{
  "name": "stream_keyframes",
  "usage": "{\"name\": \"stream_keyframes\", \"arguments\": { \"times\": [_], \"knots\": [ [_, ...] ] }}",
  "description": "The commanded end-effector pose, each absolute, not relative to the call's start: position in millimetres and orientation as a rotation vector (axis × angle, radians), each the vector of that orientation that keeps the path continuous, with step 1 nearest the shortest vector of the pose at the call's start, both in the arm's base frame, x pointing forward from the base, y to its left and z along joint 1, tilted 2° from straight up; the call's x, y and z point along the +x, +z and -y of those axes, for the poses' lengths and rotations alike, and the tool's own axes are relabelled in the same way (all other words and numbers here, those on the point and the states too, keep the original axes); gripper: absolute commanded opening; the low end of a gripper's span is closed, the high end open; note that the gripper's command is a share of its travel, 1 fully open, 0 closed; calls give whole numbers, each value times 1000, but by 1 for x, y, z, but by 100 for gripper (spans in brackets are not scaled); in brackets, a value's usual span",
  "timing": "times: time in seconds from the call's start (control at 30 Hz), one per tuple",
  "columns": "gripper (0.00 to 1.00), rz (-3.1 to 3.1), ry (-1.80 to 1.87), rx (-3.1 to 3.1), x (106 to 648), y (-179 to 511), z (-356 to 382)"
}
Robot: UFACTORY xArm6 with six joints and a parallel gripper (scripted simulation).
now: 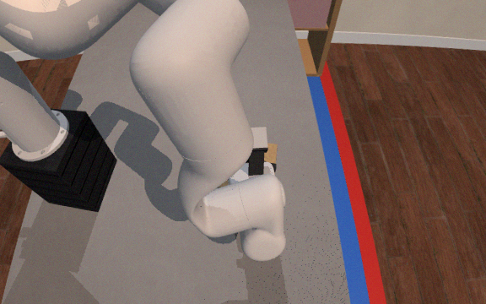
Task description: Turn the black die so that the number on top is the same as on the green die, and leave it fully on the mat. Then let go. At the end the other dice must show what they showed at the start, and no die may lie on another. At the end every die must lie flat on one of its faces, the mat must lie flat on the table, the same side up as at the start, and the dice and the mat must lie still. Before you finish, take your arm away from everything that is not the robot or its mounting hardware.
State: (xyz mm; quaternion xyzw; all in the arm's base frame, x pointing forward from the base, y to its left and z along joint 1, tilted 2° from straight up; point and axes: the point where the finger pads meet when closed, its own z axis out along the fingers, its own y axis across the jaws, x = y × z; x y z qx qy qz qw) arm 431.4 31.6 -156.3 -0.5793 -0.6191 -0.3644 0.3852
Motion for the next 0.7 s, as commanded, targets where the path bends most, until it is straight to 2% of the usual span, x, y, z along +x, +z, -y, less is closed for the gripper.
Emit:
{"name": "stream_keyframes", "arguments": {
  "times": [0.0, 0.67],
  "knots": [
    [15, 1580, -930, -1476, 433, -155, -31],
    [15, 1580, -930, -1476, 433, -165, -31]
  ]
}}
